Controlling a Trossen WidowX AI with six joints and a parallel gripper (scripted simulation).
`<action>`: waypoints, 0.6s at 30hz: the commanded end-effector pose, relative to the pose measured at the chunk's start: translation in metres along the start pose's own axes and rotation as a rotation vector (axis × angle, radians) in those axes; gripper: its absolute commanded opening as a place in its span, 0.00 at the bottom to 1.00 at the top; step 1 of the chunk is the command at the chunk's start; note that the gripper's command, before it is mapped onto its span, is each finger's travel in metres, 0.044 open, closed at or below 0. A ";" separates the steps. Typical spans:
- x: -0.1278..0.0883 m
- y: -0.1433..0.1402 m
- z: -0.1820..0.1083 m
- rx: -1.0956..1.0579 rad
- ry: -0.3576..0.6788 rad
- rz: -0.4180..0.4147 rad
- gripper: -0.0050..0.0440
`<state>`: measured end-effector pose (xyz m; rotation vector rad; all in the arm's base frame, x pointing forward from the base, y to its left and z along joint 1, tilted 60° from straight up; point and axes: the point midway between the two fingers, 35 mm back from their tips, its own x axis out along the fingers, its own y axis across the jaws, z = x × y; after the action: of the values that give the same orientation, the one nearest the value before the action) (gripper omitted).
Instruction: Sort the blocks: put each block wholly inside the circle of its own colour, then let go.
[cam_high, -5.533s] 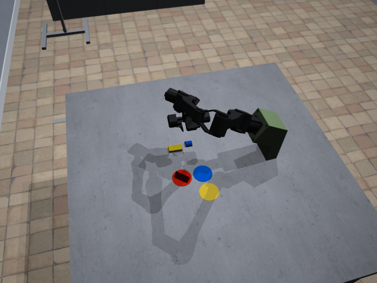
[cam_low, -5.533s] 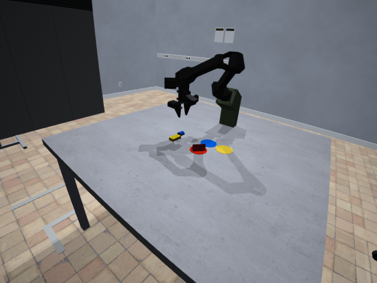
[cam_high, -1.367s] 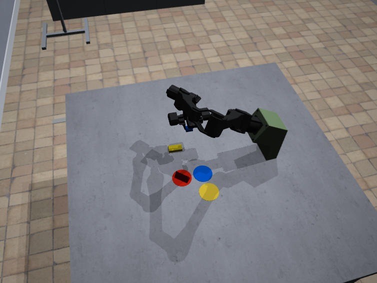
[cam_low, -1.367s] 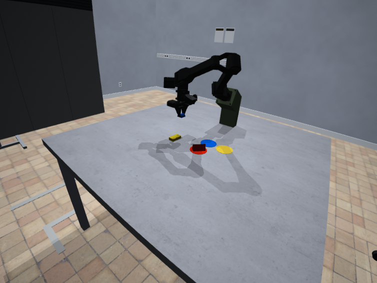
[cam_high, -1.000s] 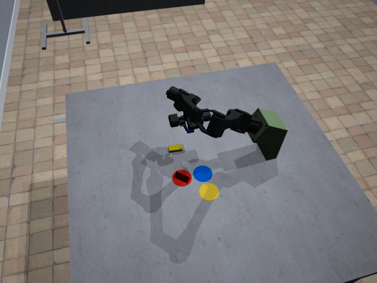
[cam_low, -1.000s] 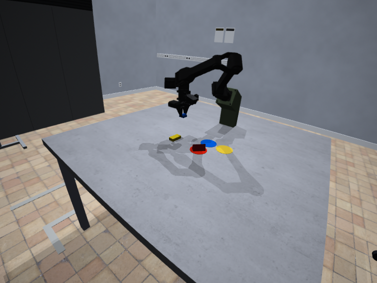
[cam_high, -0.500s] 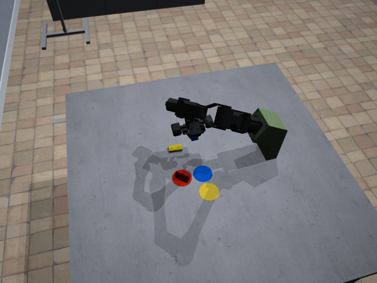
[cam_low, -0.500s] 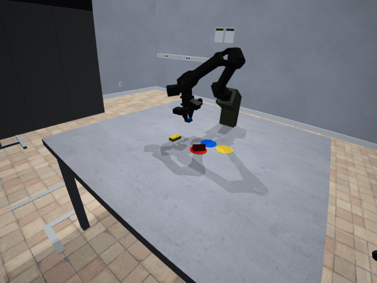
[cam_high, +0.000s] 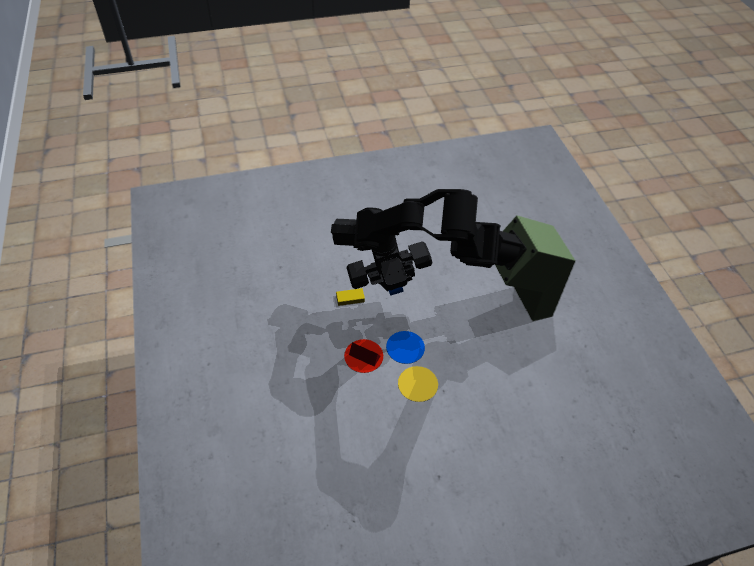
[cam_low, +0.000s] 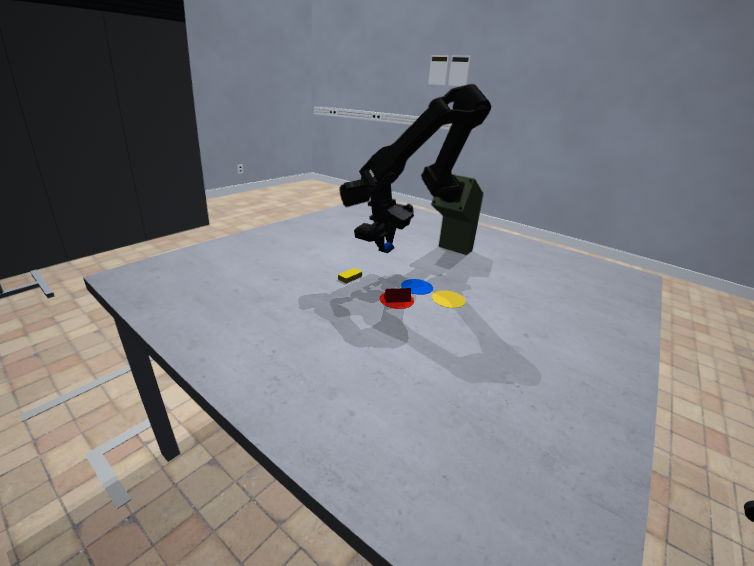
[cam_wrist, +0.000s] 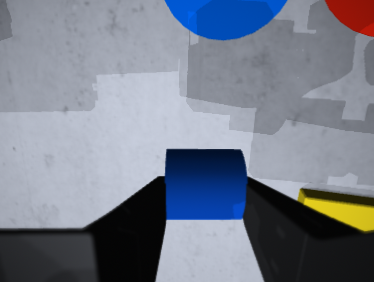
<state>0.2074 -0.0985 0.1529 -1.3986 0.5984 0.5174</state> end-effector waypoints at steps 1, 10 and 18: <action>0.001 -0.003 0.008 -0.014 0.018 -0.005 0.28; 0.009 -0.001 0.023 -0.025 0.031 0.008 0.28; 0.014 0.000 0.036 -0.034 0.045 0.007 0.28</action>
<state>0.2196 -0.0685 0.1422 -1.4236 0.6355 0.5325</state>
